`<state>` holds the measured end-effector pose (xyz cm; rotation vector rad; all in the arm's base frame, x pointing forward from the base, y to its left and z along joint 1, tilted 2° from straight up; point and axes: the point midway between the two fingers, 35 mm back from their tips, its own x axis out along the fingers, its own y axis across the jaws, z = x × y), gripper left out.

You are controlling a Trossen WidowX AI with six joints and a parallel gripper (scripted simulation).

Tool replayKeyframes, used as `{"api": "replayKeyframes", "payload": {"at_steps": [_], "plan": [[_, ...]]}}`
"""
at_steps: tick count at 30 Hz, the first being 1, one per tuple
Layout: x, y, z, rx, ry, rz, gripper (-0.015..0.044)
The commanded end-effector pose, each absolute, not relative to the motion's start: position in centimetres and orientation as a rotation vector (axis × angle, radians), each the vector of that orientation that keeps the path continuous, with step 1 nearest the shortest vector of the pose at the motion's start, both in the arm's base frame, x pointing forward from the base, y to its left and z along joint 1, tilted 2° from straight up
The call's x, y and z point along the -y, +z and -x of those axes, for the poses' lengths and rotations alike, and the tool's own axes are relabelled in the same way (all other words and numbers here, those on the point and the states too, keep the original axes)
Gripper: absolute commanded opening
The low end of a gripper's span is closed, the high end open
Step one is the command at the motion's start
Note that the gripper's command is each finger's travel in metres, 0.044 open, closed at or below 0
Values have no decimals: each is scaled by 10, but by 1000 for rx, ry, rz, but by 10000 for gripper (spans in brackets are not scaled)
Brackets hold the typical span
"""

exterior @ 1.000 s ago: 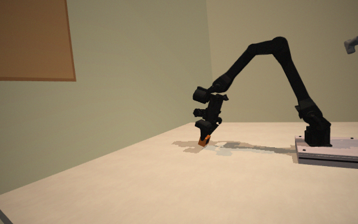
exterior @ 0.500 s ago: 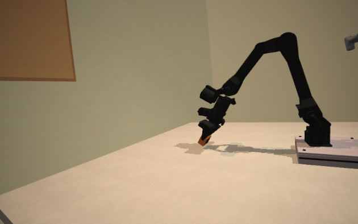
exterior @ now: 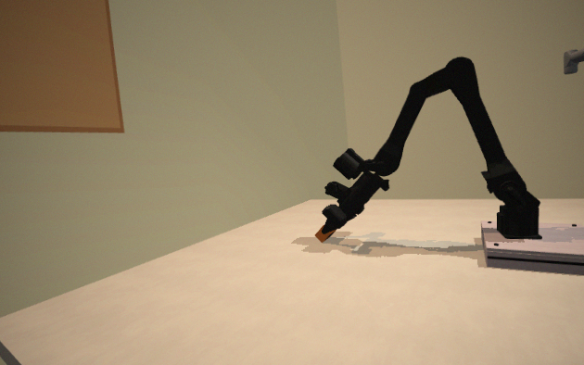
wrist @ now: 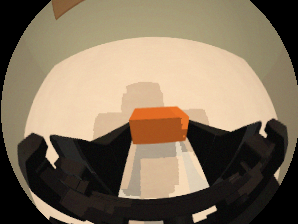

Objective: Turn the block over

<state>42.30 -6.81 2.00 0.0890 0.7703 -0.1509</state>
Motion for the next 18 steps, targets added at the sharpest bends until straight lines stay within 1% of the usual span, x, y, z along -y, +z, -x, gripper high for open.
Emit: {"api": "replayKeyframes", "payload": {"at_steps": [1,18], "plan": [[68,9,-421,-725,-159,-87,0],[66,3,-408,-471,-167,-68,0]]}}
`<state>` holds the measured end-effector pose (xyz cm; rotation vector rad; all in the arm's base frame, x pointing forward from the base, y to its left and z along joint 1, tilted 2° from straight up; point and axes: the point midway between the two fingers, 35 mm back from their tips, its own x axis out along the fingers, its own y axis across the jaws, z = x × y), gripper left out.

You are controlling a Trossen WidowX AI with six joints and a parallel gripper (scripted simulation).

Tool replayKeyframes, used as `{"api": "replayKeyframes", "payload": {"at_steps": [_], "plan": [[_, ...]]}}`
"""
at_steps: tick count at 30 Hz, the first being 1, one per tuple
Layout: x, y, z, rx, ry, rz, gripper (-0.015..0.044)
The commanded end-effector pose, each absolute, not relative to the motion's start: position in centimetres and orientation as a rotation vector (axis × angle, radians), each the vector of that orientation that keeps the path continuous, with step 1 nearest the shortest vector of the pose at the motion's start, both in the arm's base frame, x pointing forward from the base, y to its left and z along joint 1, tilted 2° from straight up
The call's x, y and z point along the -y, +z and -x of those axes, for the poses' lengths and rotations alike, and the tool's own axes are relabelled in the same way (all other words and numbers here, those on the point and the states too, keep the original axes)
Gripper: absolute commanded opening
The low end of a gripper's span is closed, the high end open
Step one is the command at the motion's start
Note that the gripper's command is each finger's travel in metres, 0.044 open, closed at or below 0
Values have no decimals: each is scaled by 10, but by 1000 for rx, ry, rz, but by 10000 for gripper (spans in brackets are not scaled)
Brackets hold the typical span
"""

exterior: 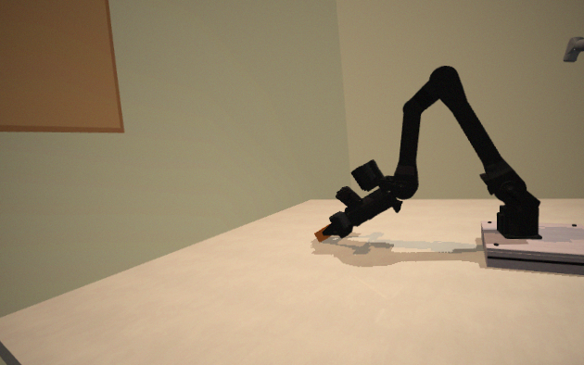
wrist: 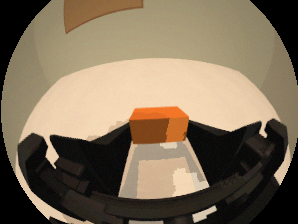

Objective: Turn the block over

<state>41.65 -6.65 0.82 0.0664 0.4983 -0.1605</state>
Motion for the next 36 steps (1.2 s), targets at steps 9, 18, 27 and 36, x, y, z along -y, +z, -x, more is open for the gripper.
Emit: {"api": "replayKeyframes", "payload": {"at_steps": [9,18,27,36], "plan": [[65,8,-402,-390,-169,-62,0],[65,8,-402,-387,-169,-61,0],[65,8,-402,-387,-169,-61,131],[65,8,-402,-387,-169,-61,368]]}}
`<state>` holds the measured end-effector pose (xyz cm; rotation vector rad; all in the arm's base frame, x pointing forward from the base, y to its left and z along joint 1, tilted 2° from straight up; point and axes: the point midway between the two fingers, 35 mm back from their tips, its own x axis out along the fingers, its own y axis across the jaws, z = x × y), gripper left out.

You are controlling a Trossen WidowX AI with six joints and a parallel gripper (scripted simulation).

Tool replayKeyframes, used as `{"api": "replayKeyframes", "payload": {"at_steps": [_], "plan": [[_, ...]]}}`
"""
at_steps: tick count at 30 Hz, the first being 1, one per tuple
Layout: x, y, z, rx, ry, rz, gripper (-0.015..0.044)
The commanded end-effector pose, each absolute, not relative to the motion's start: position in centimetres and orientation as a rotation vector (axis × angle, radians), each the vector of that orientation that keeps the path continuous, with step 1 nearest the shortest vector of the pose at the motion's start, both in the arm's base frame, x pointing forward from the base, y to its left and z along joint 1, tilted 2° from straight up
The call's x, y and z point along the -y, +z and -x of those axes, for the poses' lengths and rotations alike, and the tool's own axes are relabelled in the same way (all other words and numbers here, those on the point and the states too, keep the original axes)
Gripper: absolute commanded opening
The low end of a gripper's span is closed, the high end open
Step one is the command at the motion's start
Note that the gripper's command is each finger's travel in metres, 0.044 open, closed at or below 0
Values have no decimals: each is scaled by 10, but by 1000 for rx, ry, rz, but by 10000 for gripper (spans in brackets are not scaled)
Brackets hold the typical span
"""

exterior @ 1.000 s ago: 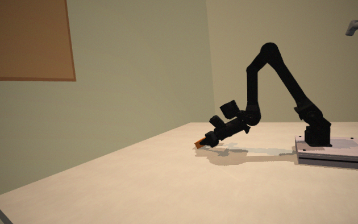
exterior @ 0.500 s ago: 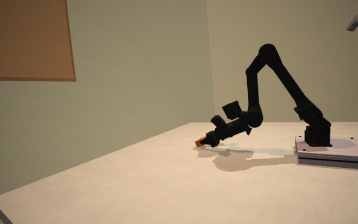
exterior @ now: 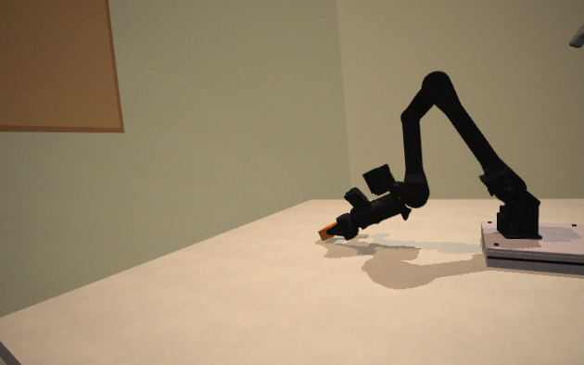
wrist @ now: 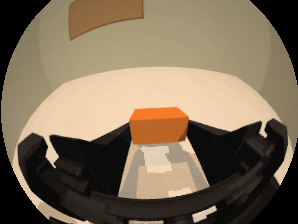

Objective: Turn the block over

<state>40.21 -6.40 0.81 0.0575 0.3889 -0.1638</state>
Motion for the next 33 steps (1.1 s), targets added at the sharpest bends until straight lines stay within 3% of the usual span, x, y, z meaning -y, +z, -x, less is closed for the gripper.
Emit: {"api": "replayKeyframes", "payload": {"at_steps": [1,3,33], "plan": [[65,8,-402,-387,-169,-61,394],[65,8,-402,-387,-169,-61,440],[65,8,-402,-387,-169,-61,440]]}}
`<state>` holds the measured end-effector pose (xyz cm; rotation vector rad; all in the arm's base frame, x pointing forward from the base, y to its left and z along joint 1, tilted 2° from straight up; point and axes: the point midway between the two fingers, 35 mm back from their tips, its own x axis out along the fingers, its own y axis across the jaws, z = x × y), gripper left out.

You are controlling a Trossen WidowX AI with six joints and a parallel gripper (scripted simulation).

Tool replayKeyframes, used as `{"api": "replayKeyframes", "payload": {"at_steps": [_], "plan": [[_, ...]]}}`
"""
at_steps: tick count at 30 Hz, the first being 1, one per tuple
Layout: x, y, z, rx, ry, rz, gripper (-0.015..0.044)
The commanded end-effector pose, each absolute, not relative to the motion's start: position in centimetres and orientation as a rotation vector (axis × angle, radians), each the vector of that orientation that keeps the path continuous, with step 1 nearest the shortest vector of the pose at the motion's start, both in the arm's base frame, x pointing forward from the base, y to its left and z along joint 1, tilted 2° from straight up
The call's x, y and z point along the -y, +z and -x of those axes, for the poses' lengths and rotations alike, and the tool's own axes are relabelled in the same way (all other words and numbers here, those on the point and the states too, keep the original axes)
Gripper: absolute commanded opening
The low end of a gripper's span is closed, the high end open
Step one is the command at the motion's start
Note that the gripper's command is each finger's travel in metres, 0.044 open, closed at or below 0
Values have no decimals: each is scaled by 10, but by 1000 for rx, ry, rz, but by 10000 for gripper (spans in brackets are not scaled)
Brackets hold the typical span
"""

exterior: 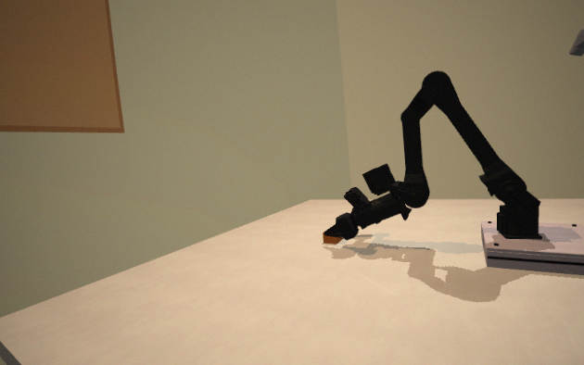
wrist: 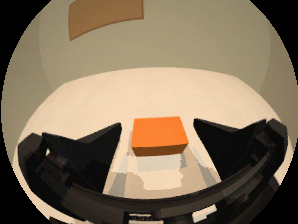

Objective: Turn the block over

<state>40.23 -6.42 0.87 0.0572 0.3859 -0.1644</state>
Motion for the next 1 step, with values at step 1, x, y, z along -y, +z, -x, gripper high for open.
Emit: {"api": "replayKeyframes", "payload": {"at_steps": [1], "plan": [[65,8,-402,-387,-169,-61,440]]}}
